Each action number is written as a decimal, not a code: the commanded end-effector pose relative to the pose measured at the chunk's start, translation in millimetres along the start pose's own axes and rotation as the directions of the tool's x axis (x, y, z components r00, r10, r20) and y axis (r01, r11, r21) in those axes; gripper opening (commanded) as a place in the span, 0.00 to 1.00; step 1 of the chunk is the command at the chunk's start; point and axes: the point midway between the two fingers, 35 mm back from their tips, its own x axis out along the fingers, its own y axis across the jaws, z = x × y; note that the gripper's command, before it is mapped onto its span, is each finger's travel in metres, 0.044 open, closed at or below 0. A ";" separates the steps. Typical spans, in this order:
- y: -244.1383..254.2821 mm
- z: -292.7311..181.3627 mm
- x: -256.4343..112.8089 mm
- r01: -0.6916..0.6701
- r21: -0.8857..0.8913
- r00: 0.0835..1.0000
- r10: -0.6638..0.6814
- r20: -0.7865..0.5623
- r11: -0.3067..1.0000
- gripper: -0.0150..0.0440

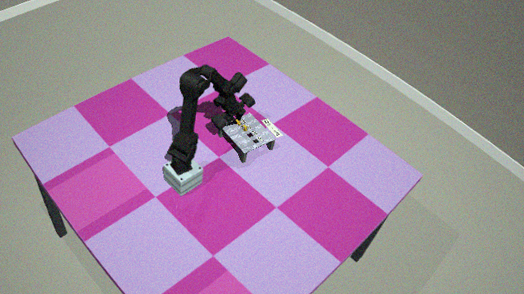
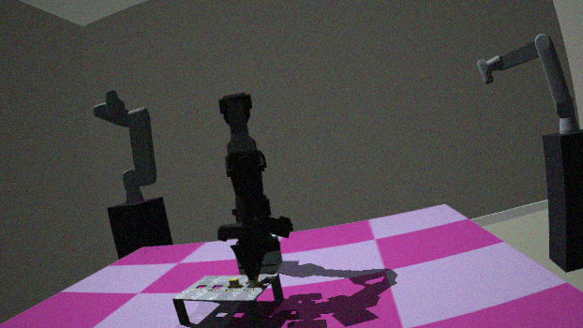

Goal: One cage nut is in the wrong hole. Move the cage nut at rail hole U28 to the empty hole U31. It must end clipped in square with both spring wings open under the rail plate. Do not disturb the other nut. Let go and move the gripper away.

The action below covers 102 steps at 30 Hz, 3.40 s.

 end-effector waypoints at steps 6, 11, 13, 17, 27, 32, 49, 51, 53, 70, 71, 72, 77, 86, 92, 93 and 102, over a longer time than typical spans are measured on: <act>0.2 -0.5 -0.2 0.021 0.004 1.000 -0.021 -0.004 1.000 0.32; 0.4 -0.5 -0.2 0.027 0.004 1.000 -0.027 -0.004 1.000 0.32; 0.5 -0.5 -0.2 0.028 0.004 1.000 -0.028 -0.004 1.000 0.32; 0.7 -0.5 -0.2 0.034 0.004 0.999 -0.034 -0.004 0.999 0.32; 1.4 -0.5 -0.3 0.050 0.004 0.999 -0.050 -0.004 0.999 0.32; 1.6 -0.5 -0.3 0.056 0.004 0.998 -0.056 -0.004 0.998 0.32; 2.4 -0.4 -0.3 0.077 0.004 0.997 -0.077 -0.004 0.997 0.32; 2.5 -0.4 -0.3 0.079 0.004 0.997 -0.079 -0.004 0.997 0.32; 2.5 -0.4 -0.4 0.080 0.004 0.997 -0.080 -0.004 0.997 0.32; 2.2 -0.3 -0.6 0.095 0.004 0.995 -0.095 -0.004 0.995 0.32; 2.2 -0.3 -0.6 0.095 0.004 0.995 -0.095 -0.004 0.996 0.32; 2.0 -0.3 -0.6 0.095 0.004 0.996 -0.095 -0.004 0.996 0.32; 1.2 -0.3 -0.7 0.094 0.004 0.996 -0.094 -0.004 0.996 0.32; 0.5 -0.3 -0.7 0.092 0.004 0.996 -0.092 -0.004 0.996 0.32; 0.1 -0.3 -0.6 0.089 0.004 0.996 -0.089 -0.004 0.996 0.32; 0.0 -0.3 -0.6 0.087 0.004 0.996 -0.087 -0.004 0.996 0.32; -1.6 -0.3 -0.6 0.071 0.004 0.997 -0.071 -0.004 0.997 0.32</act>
